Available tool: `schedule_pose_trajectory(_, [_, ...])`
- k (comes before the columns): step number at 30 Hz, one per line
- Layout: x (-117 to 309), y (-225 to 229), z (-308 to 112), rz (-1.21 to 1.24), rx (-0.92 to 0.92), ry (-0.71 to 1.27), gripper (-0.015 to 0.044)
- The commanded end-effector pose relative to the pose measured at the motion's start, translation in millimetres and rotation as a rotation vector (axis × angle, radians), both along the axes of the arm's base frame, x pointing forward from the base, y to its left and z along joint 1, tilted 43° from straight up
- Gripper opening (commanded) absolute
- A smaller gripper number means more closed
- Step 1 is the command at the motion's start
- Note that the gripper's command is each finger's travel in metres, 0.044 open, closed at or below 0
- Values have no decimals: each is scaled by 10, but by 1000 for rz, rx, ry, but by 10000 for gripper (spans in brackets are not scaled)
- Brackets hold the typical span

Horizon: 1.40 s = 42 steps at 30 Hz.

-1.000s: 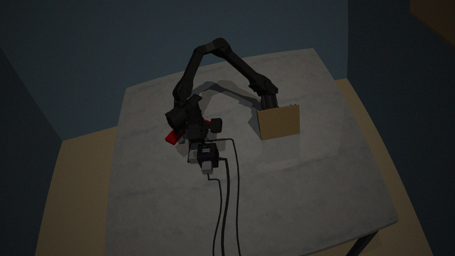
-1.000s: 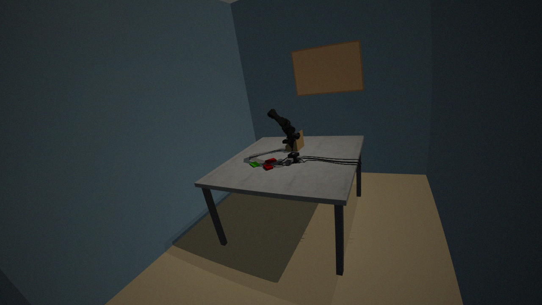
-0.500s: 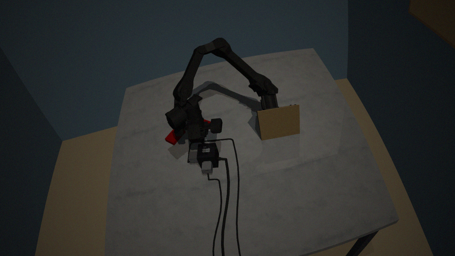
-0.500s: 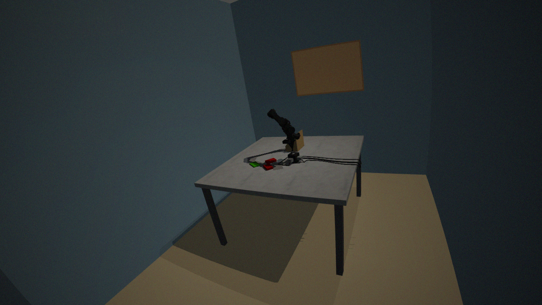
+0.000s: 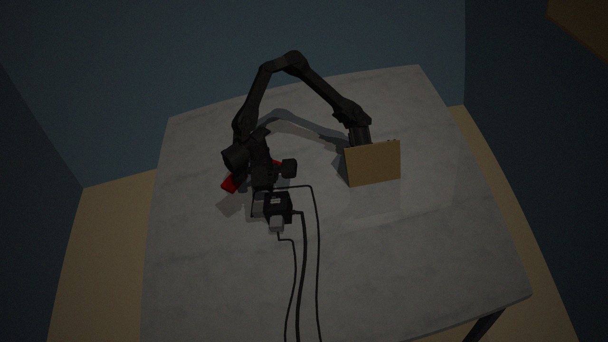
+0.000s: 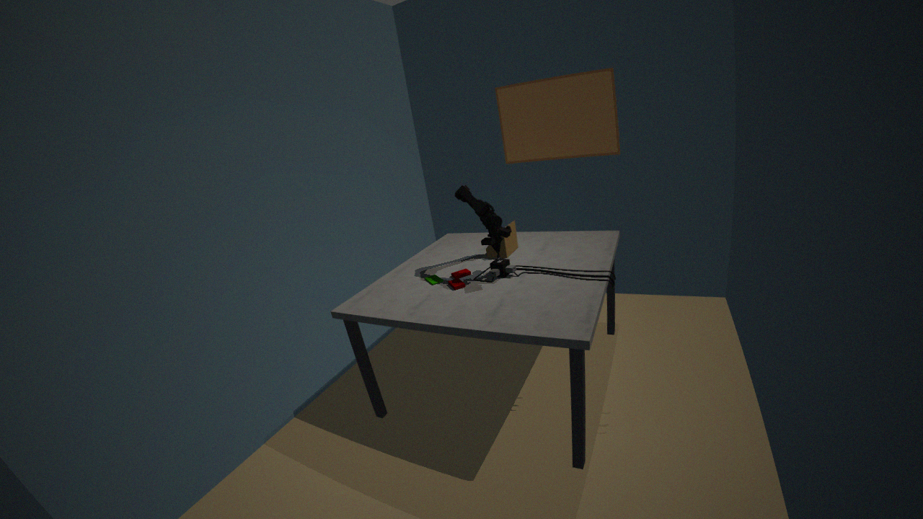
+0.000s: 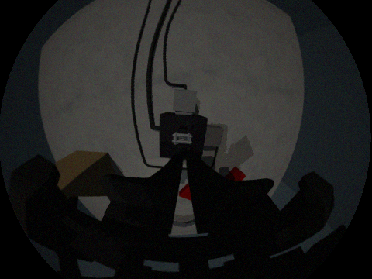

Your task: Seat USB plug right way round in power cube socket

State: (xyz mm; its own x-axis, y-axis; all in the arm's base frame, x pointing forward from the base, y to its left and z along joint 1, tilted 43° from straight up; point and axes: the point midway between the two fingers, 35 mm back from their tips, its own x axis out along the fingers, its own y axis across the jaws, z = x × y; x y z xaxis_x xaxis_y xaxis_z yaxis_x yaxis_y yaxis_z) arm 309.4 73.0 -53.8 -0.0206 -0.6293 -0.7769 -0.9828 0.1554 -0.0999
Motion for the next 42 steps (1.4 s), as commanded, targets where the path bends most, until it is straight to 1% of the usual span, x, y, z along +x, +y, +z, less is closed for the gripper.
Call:
schedule_pose_trajectory(1, [-17,-5,-13,3,5,7,0])
schedule_pose_trajectory(42, [-14,-28,-61,13,28,11,0])
